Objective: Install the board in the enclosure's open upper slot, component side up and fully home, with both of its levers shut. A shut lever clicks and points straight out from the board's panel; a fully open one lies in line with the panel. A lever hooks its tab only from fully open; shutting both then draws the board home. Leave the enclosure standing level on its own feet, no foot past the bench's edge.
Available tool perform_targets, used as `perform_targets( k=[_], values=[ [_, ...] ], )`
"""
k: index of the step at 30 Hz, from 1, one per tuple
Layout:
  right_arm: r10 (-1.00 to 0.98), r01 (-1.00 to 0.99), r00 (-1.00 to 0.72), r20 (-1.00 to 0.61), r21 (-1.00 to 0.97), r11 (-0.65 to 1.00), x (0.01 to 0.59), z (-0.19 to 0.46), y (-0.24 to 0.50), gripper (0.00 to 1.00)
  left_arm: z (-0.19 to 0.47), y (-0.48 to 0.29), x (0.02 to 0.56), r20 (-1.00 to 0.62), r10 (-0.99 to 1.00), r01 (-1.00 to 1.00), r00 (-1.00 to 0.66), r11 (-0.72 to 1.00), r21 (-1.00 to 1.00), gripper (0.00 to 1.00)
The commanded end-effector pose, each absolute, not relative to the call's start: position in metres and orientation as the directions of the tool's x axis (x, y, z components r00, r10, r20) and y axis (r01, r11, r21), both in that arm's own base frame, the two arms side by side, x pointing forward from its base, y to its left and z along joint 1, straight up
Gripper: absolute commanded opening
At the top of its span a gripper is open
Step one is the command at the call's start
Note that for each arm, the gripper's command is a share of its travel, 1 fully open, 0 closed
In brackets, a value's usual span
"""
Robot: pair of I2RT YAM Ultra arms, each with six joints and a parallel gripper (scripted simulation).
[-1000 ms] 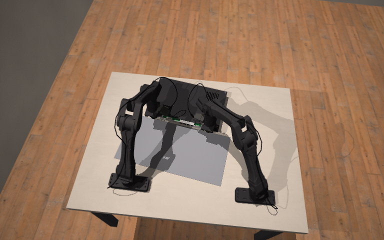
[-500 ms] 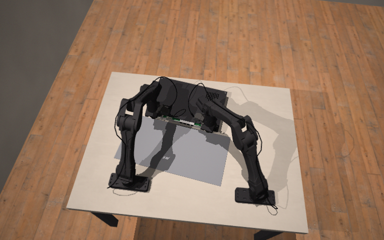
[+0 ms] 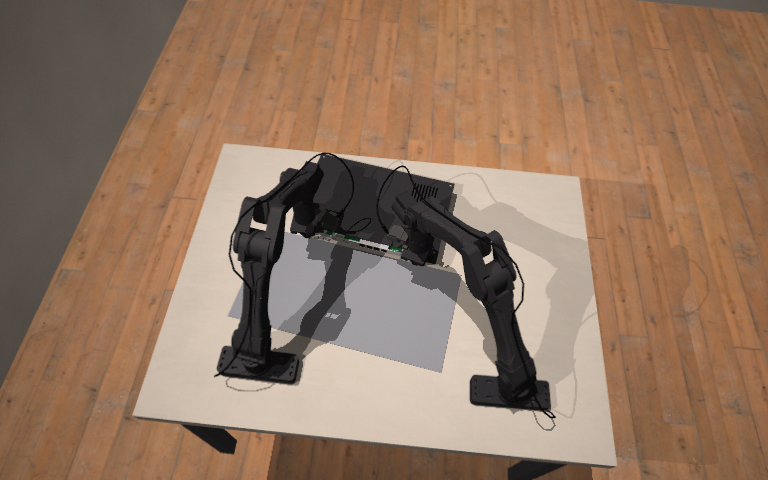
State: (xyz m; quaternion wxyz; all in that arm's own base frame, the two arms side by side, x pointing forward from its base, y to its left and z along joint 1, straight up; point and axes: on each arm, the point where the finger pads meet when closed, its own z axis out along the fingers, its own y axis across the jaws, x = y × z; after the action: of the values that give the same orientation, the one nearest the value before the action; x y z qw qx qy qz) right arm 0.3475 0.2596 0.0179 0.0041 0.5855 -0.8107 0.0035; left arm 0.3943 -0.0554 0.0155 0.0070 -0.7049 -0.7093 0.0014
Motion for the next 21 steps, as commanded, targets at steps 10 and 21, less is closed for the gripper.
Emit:
perform_targets(
  k=[10,21],
  values=[
    [-0.926,-0.926,-0.376,-0.041,-0.03,0.377,0.359,0.0305,0.265,0.04,0.0238,-0.0574,0.4003,0.0,0.998,0.998,-0.059,0.059,0.033,0.04],
    [-0.871,-0.871,-0.489,-0.046,-0.026,0.491,0.3565,0.0306,0.2663,0.04,0.0239,-0.0601,0.3964,-0.006,0.984,0.983,-0.18,0.18,0.035,0.04]
  ],
)
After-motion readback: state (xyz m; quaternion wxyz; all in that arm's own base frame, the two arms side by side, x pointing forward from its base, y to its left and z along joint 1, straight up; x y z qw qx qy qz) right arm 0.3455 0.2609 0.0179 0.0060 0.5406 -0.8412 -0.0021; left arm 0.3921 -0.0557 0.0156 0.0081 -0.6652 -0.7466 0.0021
